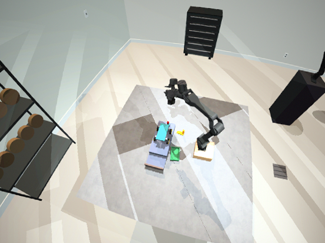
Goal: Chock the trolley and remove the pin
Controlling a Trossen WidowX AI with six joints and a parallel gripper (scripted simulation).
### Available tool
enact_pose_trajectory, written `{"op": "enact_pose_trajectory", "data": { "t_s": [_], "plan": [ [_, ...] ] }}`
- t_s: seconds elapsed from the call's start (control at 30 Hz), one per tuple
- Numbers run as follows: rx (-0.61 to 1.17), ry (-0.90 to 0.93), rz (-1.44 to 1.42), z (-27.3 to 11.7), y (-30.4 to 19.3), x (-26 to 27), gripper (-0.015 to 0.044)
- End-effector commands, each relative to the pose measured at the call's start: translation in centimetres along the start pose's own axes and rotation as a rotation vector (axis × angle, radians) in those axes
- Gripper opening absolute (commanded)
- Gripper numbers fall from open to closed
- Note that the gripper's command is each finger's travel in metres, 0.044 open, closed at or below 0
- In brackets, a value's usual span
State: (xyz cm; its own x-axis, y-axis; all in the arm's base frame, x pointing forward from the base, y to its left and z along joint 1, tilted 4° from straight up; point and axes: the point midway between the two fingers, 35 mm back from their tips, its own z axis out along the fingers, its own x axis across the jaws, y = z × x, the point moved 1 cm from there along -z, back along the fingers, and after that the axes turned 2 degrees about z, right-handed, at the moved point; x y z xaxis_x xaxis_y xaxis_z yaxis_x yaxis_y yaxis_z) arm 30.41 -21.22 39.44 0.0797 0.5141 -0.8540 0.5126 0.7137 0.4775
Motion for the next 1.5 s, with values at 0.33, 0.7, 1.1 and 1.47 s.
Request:
{"op": "enact_pose_trajectory", "data": {
  "t_s": [0.33,0.7,1.1,1.47],
  "plan": [
    [0.218,0.825,-0.449,-3.6,-10.4,18.9,0.019],
    [0.132,1.304,-0.63,-10.3,-13.5,25.9,0.019],
    [0.132,1.304,-0.63,-9.3,-14.8,28.7,0.019],
    [0.132,1.304,-0.63,-8.9,-15.6,30.1,0.019]
  ]
}}
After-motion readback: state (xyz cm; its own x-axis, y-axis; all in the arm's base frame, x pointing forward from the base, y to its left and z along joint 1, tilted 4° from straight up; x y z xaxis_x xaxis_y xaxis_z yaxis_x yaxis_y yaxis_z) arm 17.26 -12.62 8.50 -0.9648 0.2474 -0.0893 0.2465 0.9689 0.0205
